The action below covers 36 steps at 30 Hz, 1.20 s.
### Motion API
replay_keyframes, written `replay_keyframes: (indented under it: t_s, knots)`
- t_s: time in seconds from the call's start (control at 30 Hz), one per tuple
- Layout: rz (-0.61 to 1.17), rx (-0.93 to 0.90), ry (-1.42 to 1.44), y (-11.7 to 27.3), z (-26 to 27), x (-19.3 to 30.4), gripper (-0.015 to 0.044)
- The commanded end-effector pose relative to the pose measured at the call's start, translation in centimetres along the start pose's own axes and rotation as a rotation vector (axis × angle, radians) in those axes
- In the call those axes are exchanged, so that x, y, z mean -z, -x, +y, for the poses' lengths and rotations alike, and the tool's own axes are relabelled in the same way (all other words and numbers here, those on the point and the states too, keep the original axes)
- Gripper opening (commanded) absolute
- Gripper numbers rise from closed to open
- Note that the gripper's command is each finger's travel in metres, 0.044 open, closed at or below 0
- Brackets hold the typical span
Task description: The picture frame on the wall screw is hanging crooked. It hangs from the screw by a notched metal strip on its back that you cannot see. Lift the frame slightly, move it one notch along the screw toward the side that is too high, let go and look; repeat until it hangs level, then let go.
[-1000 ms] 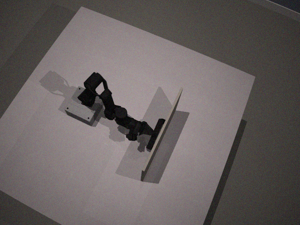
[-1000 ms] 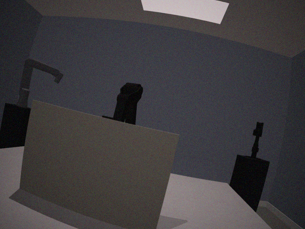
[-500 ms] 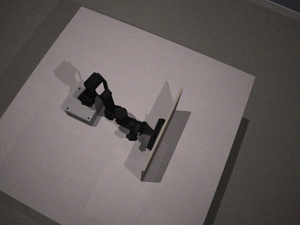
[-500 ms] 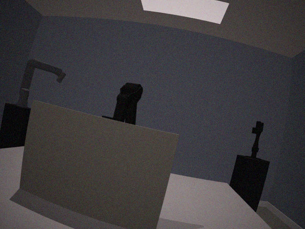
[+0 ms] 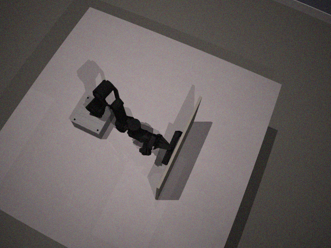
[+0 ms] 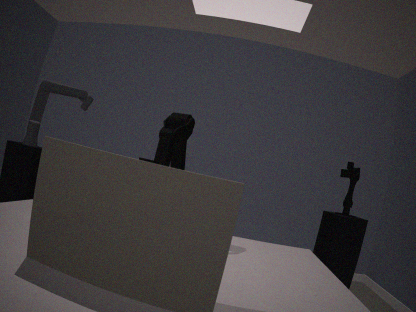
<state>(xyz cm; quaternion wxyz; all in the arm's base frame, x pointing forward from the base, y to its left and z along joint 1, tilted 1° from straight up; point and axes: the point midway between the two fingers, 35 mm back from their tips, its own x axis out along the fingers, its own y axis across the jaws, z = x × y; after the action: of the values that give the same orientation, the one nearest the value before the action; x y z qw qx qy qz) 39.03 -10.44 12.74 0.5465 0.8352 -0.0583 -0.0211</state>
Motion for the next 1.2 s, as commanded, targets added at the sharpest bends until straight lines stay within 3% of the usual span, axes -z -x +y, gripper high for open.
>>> replay_keyframes:
  t_s: [0.0, 0.07, 0.27, 0.53, 0.6, 1.17]
  knots:
    - [-0.005, 0.001, -0.002, -0.04, -0.07, -0.13, 0.026]
    - [-0.005, 0.001, -0.002, -0.04, -0.07, -0.13, 0.026]
    - [-0.005, 0.001, -0.002, -0.04, -0.07, -0.13, 0.0103]
    - [-0.005, 0.001, -0.002, -0.04, -0.07, -0.13, 0.0049]
    - [-0.005, 0.001, -0.002, -0.04, -0.07, -0.13, 0.0]
    - [-0.005, 0.001, -0.002, -0.02, 0.21, -0.05, 0.0]
